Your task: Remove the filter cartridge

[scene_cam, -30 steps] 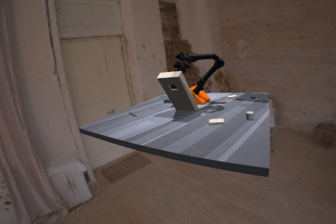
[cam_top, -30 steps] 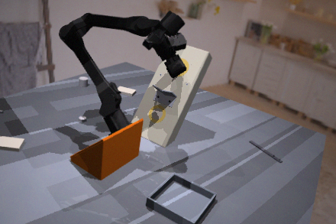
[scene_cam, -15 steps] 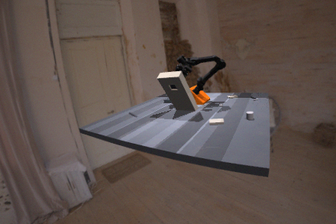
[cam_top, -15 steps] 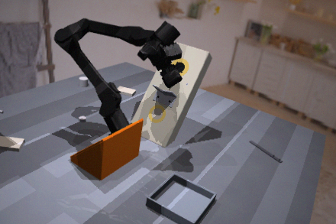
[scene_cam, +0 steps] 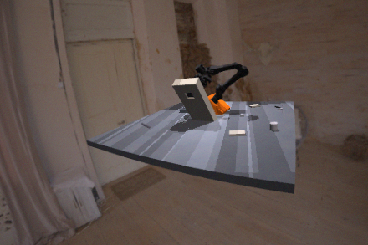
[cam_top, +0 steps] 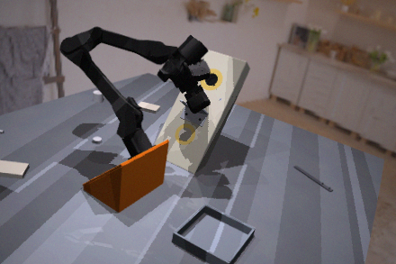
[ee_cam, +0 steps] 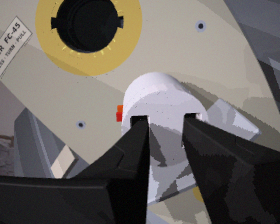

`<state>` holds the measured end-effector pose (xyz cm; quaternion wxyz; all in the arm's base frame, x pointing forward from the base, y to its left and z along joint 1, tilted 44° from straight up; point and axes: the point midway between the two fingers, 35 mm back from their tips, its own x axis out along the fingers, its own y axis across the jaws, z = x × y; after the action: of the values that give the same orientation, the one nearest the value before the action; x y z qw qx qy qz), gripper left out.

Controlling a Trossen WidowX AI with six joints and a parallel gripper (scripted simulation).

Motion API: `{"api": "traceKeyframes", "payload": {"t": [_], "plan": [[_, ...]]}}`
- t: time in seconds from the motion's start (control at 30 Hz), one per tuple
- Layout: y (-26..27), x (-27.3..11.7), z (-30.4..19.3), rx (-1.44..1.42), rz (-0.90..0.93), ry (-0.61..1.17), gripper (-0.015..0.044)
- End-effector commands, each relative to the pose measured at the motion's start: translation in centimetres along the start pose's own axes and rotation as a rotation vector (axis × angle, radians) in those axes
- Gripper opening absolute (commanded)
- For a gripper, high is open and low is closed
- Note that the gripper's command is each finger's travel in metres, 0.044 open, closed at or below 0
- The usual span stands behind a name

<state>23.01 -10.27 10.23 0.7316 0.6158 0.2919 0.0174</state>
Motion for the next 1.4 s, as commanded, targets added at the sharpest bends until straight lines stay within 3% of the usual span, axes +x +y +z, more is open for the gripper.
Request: {"api": "traceKeyframes", "payload": {"t": [0.0,0.27,0.5,0.63,1.0,1.1,1.37], "plan": [[0.1,0.0,0.1,-0.001,0.000,-0.001,0.0098],[0.0,0.0,-0.2,-0.013,0.006,-0.004,0.0098],[4.1,-0.9,5.3,-0.014,0.006,-0.004,0.0098],[4.5,-1.0,5.8,-0.014,0.006,-0.004,0.0098],[8.1,-5.6,10.7,-0.036,0.007,-0.013,0.0387],[6.8,-4.6,9.3,-0.129,-0.036,0.038,0.0308],[1.0,-1.5,1.1,-0.618,-0.135,0.405,0.0305]]}}
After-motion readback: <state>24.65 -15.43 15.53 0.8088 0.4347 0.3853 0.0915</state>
